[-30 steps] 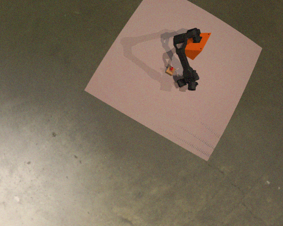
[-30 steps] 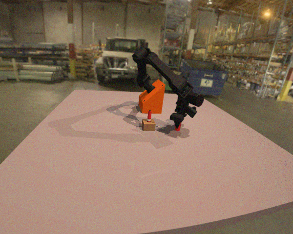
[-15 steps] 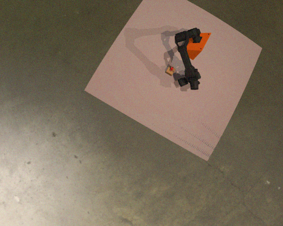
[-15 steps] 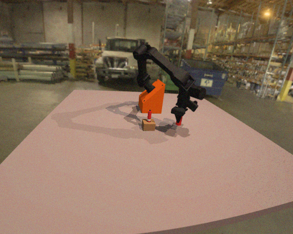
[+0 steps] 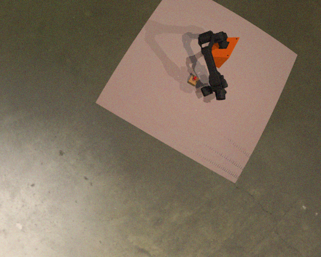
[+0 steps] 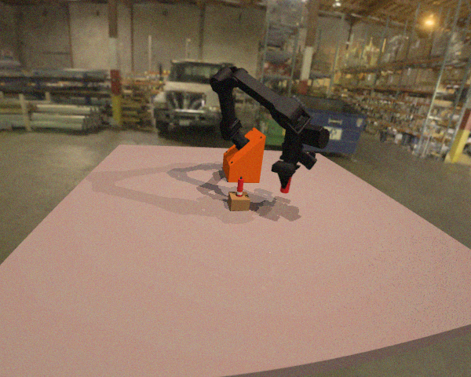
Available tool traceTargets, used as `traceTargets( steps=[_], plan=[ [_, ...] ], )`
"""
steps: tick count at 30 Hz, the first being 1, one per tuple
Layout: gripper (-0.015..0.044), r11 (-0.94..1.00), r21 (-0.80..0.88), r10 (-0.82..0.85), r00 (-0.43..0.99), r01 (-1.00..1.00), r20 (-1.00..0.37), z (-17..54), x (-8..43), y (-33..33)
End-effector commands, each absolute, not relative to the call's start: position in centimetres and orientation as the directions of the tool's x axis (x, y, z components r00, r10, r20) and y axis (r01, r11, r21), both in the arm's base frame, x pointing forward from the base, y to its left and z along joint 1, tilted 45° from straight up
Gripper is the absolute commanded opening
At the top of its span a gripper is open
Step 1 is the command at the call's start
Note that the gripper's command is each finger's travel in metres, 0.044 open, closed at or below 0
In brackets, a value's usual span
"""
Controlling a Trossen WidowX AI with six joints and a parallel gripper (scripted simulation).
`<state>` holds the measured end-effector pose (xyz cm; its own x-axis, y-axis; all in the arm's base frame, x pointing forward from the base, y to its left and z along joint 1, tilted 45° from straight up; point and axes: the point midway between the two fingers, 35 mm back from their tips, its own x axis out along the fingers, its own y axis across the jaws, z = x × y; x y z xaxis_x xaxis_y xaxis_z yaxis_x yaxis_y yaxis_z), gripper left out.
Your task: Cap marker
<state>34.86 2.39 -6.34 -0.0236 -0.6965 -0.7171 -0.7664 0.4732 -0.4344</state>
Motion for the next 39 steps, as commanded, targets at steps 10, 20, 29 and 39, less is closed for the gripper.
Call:
traceTargets(
  steps=[10, 20, 29, 39],
  plan=[
    [0.0000, 0.471, -0.432, -0.696, -0.024, -0.769, -0.717, -1.8, 34.7, 0.7],
    [0.0000, 0.471, -0.432, -0.697, -0.024, -0.769, -0.717, 1.6, 34.2, -0.8],
    [0.0000, 0.470, -0.432, -0.698, -0.025, -0.769, -0.716, 4.6, 33.5, -2.1],
    [0.0000, 0.469, -0.433, -0.700, -0.026, -0.770, -0.713, 7.7, 32.2, -3.6]
  ],
)
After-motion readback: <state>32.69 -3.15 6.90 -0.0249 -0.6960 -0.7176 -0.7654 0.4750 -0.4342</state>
